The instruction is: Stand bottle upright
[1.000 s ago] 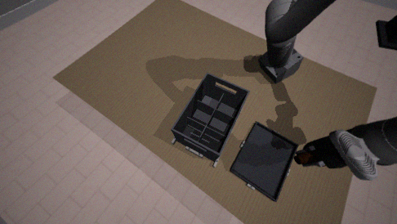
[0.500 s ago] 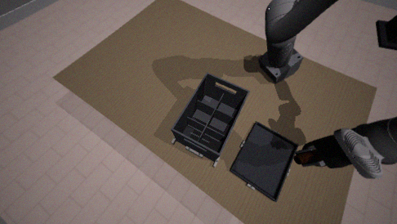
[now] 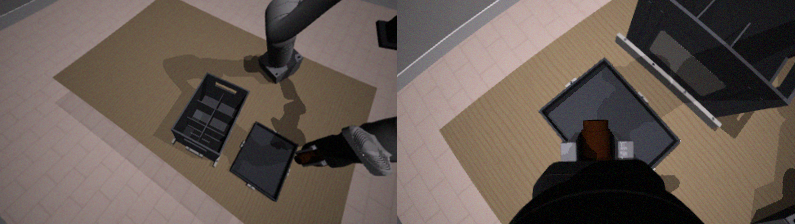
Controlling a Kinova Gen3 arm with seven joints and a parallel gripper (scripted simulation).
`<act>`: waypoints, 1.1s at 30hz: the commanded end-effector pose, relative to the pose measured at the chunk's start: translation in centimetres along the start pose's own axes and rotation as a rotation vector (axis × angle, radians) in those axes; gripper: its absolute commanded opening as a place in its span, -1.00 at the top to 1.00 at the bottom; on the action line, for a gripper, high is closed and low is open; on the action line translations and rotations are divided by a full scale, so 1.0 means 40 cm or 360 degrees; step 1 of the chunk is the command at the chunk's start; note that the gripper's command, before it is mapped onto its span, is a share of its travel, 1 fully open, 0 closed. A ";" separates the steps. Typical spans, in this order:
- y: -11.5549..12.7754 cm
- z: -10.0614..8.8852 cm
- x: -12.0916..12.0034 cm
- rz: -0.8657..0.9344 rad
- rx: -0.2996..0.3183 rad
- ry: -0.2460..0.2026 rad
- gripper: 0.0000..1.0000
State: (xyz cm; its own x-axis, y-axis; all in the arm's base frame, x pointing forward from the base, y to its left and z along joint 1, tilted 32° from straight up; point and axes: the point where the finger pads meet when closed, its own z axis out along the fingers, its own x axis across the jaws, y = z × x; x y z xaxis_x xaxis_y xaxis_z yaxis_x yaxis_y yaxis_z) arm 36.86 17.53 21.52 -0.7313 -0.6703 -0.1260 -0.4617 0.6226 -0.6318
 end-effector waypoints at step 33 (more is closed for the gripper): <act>0.003 -0.002 -0.001 -0.0011 0.0049 -0.0004 1.00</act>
State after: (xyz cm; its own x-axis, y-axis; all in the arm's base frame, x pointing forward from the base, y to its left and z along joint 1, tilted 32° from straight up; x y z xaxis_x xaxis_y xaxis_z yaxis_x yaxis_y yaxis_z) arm 36.80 17.62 21.48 -0.7276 -0.6750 -0.1226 -0.4509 0.6053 -0.6560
